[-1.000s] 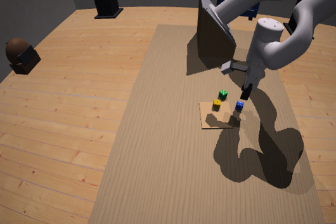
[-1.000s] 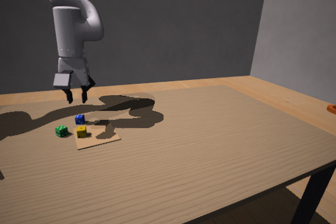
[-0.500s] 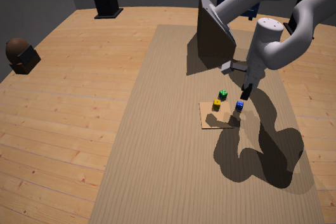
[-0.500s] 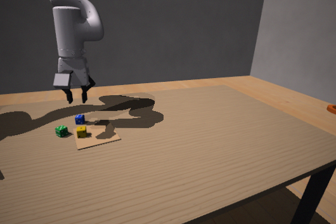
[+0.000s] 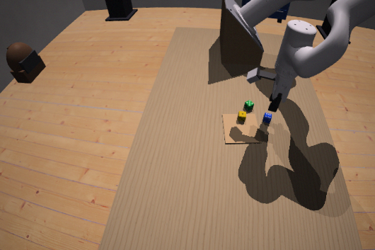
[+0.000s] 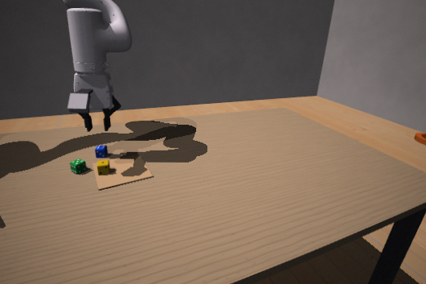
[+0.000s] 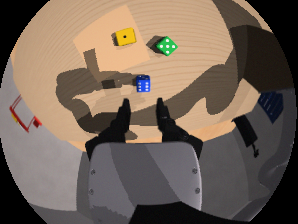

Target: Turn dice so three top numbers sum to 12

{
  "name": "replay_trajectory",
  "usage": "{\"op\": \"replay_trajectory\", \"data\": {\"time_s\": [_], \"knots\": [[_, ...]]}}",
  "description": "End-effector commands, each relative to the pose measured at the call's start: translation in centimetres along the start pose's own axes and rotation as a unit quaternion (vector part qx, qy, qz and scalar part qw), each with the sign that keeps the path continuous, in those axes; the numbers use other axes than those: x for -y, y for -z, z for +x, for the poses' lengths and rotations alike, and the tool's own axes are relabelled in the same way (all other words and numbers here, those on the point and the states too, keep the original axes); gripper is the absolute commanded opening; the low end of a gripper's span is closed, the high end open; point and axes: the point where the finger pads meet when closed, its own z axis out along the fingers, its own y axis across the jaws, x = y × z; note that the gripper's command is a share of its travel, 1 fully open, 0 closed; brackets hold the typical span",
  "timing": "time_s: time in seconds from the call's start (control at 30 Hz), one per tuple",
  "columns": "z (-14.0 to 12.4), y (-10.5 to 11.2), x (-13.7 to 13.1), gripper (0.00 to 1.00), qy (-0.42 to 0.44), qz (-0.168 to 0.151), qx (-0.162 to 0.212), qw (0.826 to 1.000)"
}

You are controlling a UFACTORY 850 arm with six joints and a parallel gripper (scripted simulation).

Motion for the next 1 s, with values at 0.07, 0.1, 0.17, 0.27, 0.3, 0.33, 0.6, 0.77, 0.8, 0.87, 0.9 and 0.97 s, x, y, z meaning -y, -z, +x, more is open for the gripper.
{"op": "replay_trajectory", "data": {"time_s": [0.07,0.1,0.17,0.27,0.3,0.33,0.6,0.77,0.8,0.87,0.9,0.97], "knots": [[0.0,0.0,0.1,0.47,0.000,0.001,0.000,1.000],[0.0,-0.1,0.1,0.47,0.000,0.001,0.000,1.000],[0.0,-0.1,0.1,0.47,0.000,0.001,0.000,1.000],[0.0,-0.2,0.1,0.47,0.000,0.001,0.000,1.000],[0.0,-0.3,0.1,0.47,0.000,0.001,0.000,1.000],[0.0,-0.3,0.1,0.47,0.000,0.001,0.000,1.000],[0.0,-1.2,0.1,0.47,0.000,0.001,0.000,1.000],[0.0,-1.7,0.0,0.47,0.000,0.001,0.000,1.000],[0.0,-1.8,0.0,0.47,0.000,0.001,0.000,1.000],[0.0,-2.2,0.0,0.47,0.000,0.001,0.000,1.000],[0.0,-2.3,0.0,0.47,0.000,0.001,0.000,1.000],[0.0,-2.7,0.0,0.47,0.000,0.001,0.000,1.000]]}}
